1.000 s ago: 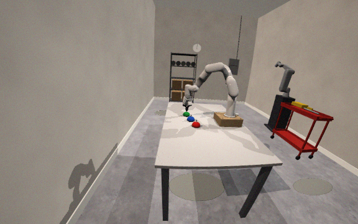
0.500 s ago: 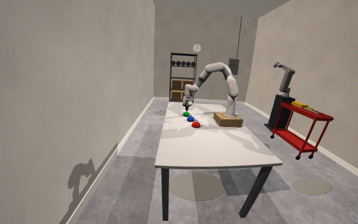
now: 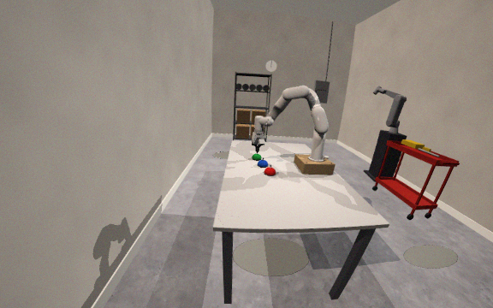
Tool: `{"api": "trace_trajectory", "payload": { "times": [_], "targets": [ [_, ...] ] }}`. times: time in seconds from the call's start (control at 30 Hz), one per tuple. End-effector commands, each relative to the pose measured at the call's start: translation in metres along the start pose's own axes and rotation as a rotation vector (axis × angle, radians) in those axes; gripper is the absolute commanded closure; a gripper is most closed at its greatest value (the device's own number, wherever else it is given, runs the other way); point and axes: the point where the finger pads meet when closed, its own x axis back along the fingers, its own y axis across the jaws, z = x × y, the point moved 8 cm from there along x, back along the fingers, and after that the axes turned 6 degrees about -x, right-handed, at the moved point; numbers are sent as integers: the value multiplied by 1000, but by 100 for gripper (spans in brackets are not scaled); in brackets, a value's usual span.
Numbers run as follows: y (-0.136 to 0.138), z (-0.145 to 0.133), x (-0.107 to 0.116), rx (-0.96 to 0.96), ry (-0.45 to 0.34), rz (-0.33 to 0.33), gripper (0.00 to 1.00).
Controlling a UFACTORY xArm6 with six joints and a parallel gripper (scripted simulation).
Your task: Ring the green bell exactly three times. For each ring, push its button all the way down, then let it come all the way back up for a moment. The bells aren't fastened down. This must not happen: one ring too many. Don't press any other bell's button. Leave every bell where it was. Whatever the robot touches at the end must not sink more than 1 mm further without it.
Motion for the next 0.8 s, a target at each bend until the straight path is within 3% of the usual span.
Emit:
{"api": "trace_trajectory", "payload": {
  "times": [0.0, 0.77],
  "targets": [
    [1, -1, 2, 0, -2, -4, 100],
    [1, -1, 5, 0, -2, -4, 100]
  ]
}}
